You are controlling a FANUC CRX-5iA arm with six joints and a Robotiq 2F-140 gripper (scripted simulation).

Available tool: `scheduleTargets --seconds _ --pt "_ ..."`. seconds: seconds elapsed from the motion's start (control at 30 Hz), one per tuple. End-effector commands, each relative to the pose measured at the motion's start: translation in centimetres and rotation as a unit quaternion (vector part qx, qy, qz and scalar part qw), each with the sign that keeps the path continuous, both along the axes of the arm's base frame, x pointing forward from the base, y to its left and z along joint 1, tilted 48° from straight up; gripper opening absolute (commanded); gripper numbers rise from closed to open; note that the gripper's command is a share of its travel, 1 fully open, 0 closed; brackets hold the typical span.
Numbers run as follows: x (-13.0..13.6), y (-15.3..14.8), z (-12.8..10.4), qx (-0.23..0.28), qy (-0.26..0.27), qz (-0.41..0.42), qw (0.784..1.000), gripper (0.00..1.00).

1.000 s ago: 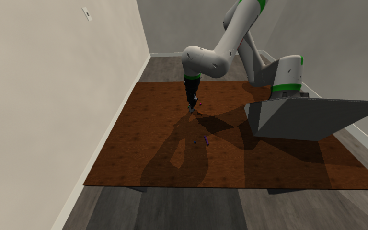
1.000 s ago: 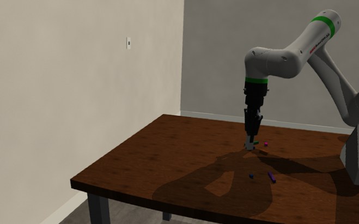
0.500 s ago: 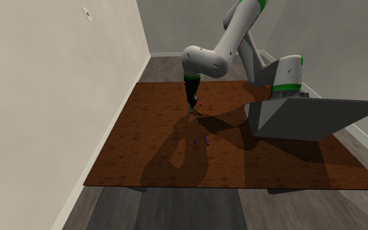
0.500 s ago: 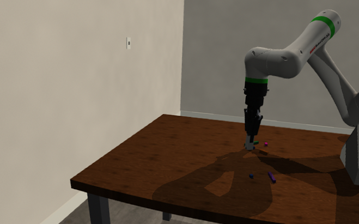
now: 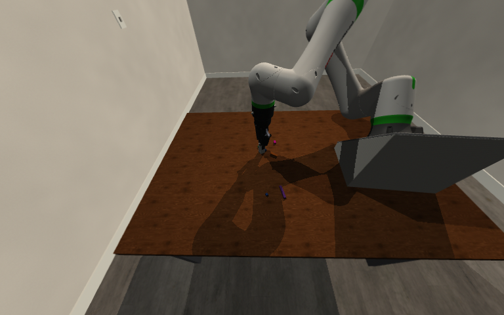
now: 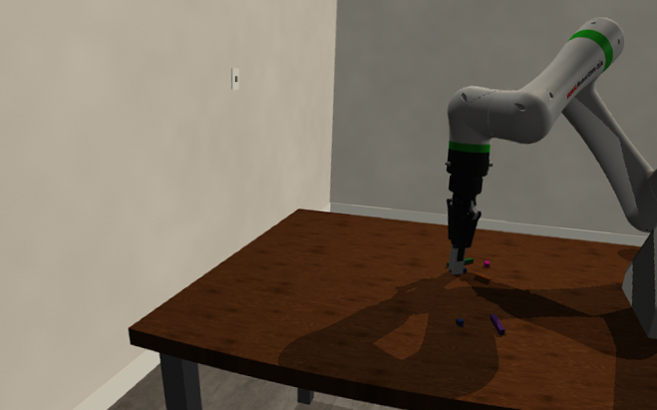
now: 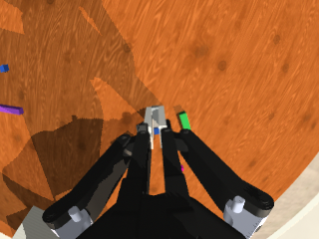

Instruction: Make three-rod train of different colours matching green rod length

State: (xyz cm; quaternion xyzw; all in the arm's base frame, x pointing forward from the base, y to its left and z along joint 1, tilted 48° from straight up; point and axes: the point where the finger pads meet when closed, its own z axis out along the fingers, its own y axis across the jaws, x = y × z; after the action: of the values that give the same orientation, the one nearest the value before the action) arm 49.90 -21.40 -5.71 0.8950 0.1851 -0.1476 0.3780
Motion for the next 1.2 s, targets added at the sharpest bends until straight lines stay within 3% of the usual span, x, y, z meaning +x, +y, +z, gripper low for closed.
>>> scheduleTargets --seconds 0.0,0.37,0.83,1.17 --pt "0.0 0.0 0.0 0.0 0.0 0.0 1.0 0.05" --pt "0.0 0.0 0.0 0.0 0.0 0.0 1.0 0.15" --pt "0.0 0.1 0.1 0.0 0.0 0.0 1.0 0.15" --pt "0.4 2.0 1.8 0.0 0.0 0.0 1.0 0.15"
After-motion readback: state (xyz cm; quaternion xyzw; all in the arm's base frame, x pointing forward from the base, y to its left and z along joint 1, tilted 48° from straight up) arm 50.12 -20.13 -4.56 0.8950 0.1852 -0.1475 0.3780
